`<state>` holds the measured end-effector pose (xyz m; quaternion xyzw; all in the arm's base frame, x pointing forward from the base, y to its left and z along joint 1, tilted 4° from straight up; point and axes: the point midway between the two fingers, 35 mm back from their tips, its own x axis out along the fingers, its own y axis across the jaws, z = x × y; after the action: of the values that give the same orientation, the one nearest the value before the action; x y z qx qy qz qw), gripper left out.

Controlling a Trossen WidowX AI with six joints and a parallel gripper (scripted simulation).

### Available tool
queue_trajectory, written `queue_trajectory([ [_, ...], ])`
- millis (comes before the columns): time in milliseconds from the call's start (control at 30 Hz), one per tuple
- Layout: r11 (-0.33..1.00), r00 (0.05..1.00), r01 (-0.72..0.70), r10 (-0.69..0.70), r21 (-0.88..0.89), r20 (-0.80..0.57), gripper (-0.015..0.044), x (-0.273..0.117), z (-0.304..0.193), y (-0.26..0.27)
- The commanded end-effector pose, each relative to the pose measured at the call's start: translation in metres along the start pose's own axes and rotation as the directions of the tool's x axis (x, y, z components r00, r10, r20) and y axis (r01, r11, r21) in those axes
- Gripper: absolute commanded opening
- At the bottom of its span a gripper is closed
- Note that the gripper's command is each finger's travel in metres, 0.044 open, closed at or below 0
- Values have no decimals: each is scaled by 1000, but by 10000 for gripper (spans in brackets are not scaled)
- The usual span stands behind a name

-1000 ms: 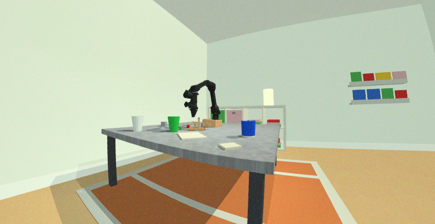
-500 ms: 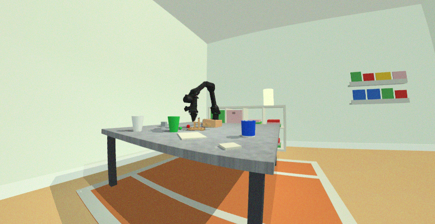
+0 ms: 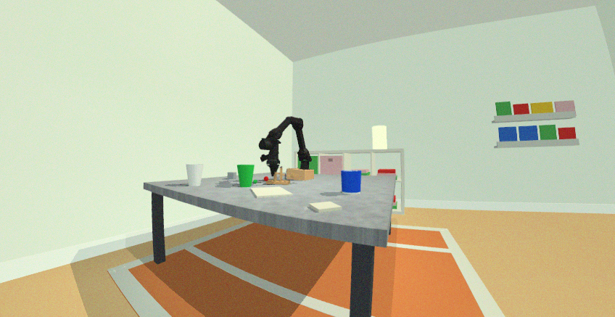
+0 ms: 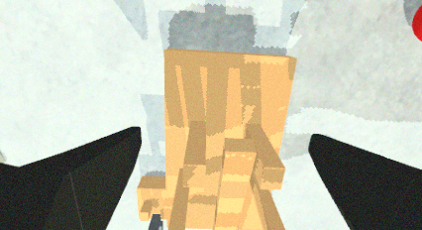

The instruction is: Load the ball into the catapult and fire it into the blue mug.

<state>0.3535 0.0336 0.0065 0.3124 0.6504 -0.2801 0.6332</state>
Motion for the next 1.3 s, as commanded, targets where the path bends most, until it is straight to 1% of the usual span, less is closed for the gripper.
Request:
queue_trajectory([
  [0,1000,1000,3,-3,3,-7,440,8,-2,-1],
  [300,1000,1000,3,-3,3,-7,440,19,-2,-2],
  [667,1000,1000,2,-2,0,-2,151,15,-1,-1],
  [867,1000,1000,2,-2,0,-2,111,15,-1,-1],
  [933,1000,1000,3,-3,0,-2,59,4,0,-1],
  [1000,1000,1000,3,-3,0,-1,6,-24,0,-1],
  [1067,1000,1000,4,-4,0,-1,0,-35,0,-2],
  [1167,1000,1000,4,-4,-5,-1,0,-35,-2,-1],
  [1267,996,1000,3,-3,-84,-2,0,-35,-23,11],
])
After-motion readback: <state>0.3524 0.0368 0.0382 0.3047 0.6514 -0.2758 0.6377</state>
